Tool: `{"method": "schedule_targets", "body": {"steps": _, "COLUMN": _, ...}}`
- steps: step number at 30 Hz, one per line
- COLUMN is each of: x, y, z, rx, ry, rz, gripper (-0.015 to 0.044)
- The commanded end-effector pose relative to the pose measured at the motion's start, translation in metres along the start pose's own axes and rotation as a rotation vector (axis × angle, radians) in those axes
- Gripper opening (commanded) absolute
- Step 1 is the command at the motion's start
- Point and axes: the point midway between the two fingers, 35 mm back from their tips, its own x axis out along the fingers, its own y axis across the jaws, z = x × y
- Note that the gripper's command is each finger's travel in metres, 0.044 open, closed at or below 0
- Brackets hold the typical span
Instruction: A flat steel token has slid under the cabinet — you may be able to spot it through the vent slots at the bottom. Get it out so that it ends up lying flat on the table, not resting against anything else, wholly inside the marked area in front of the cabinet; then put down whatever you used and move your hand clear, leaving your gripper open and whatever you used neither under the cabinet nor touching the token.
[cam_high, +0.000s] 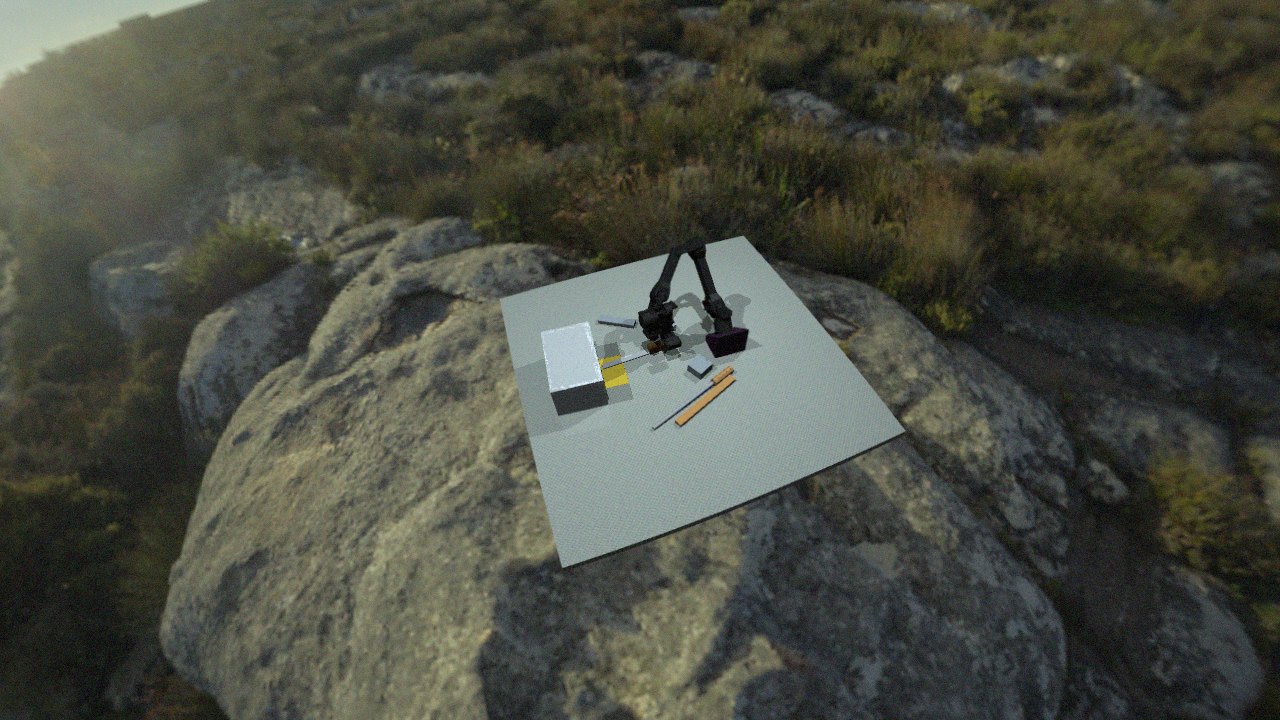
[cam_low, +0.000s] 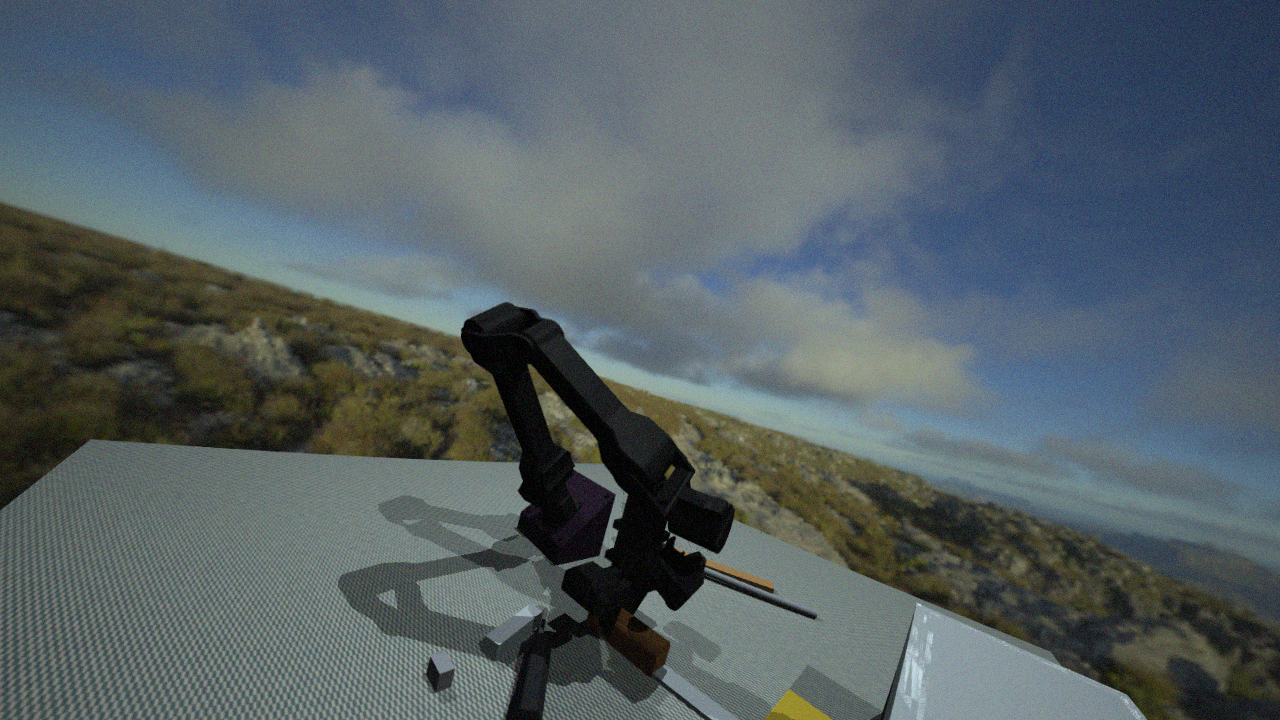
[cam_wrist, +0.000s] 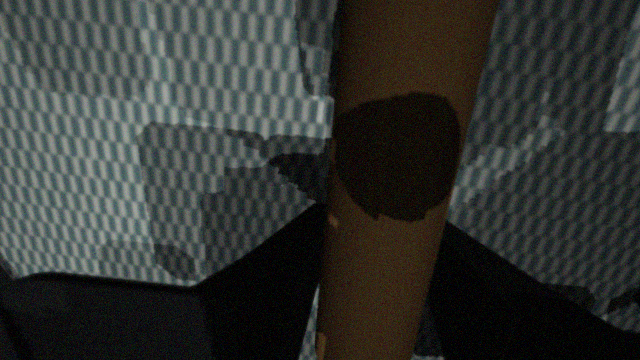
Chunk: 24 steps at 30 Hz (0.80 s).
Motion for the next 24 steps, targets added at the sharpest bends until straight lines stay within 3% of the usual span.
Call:
{"method": "schedule_targets", "body": {"steps": 1, "x": -0.0003, "y": -0.0003, "z": 0.0004, "rx": 0.04, "ry": 0.001, "rz": 0.0, "gripper": 0.0}}
{"method": "schedule_targets", "body": {"steps": 24, "x": -0.0015, "y": -0.0005, "z": 0.0005, "rx": 0.217, "ry": 0.002, "rz": -0.001, "gripper": 0.0}}
